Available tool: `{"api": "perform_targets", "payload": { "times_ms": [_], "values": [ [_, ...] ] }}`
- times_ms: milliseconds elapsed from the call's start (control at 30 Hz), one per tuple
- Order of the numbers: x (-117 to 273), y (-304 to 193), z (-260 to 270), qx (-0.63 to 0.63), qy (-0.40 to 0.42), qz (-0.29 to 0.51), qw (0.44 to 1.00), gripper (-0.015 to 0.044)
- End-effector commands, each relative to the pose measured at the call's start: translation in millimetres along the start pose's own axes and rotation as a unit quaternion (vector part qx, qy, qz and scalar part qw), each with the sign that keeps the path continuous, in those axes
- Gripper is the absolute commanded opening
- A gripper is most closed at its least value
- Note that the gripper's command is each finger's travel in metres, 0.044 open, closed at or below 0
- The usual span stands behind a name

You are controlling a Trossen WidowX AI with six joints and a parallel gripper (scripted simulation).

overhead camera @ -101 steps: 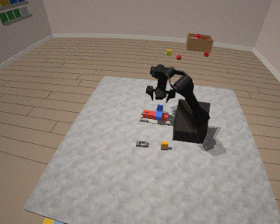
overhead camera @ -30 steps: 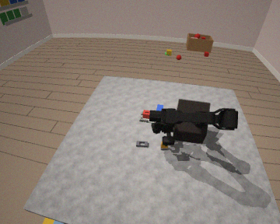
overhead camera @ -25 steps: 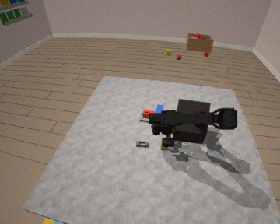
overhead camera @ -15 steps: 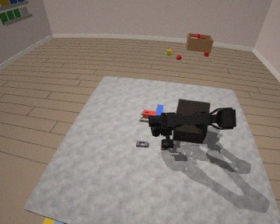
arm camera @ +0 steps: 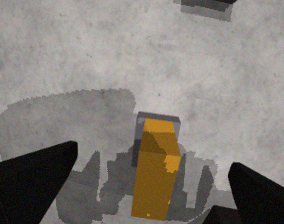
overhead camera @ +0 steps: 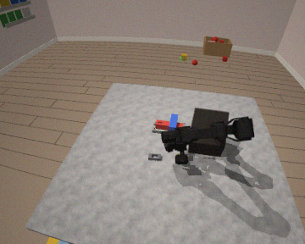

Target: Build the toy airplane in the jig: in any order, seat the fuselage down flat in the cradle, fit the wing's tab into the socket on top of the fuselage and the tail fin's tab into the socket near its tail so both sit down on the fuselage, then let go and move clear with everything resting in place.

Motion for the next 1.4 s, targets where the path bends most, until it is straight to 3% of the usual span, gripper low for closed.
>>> {"api": "perform_targets", "payload": {
  "times_ms": [0, 300, 767, 1033, 1367],
  "values": [
    [-7.0, -2.6, -1.5, -0.006, -0.002, 0.004, 1.000, 0.0440],
    [-18.7, -4.2, -0.8, -0.006, 0.000, 0.003, 1.000, 0.0440],
    [-18.7, -4.2, -0.8, -0.006, 0.000, 0.003, 1.000, 0.0072],
    [-18.7, -4.2, -0.8, -0.006, 0.000, 0.003, 1.000, 0.0000],
    [-8.6, -0.3, 0.0, 0.008, -0.004, 0.011, 1.000, 0.0000]
  ]
}}
Point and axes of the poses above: the point midway between the two fingers, 35 mm back from their tips, its own x axis back along the fingers, its own z axis across the jaws, y = z × x, the point moved 10 cm from there along x, back along the fingers, and after that the axes turned 2 degrees about -x, right-handed, at the moved point
